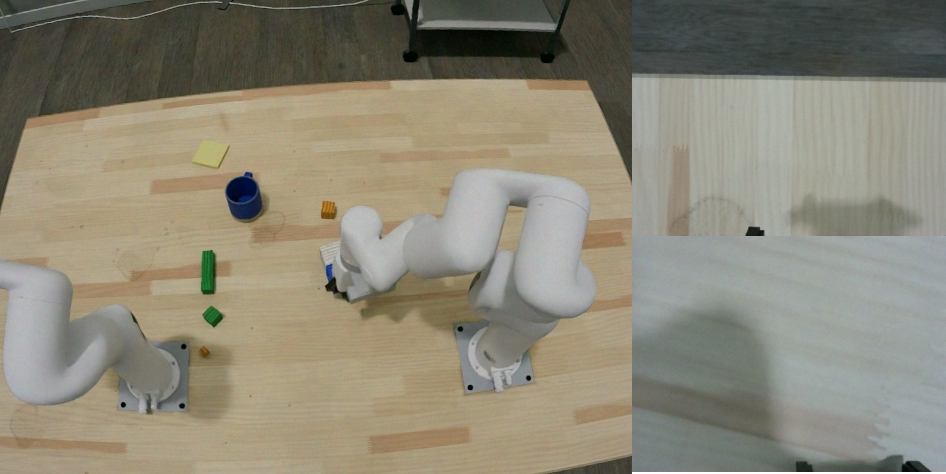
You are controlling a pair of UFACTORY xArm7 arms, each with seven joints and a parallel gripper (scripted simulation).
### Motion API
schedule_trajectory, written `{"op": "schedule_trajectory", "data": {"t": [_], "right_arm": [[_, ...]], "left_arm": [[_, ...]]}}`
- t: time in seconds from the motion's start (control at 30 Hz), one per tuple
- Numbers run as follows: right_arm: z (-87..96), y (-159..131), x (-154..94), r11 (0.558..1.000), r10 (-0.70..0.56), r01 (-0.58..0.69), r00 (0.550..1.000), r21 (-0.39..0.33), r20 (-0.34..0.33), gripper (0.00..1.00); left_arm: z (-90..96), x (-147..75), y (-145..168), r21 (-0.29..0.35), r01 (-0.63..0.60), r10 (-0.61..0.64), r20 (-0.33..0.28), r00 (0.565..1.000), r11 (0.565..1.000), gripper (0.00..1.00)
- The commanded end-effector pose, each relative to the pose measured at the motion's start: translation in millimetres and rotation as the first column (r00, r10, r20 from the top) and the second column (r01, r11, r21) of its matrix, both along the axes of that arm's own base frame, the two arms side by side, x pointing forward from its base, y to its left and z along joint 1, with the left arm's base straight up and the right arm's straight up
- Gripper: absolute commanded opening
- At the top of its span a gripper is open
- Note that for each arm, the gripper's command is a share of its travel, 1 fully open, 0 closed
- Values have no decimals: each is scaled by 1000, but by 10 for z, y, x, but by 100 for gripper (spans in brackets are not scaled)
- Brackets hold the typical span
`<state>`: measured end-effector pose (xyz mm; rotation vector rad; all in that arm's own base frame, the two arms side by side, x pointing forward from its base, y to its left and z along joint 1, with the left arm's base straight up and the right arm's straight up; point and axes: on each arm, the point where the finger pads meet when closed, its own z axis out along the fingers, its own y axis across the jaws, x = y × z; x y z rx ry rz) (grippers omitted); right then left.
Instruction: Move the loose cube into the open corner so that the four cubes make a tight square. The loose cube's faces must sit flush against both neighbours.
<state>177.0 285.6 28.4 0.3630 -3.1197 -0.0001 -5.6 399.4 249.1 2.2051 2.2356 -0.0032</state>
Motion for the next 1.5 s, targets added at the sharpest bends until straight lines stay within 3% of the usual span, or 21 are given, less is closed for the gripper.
{"op": "schedule_trajectory", "data": {"t": [0.0,0.83,1.47], "right_arm": [[5,-4,-34,1000,-1,1,1000,1,1,48],[43,-15,-82,1000,-1,1,1000,1,1,48],[361,-15,-82,1000,-1,1,1000,1,2,48]], "left_arm": [[9,1,6,2,0,0,0,1000,1000,100],[9,1,6,2,0,0,0,1000,1000,100],[9,1,6,2,0,0,0,1000,1000,100]]}}
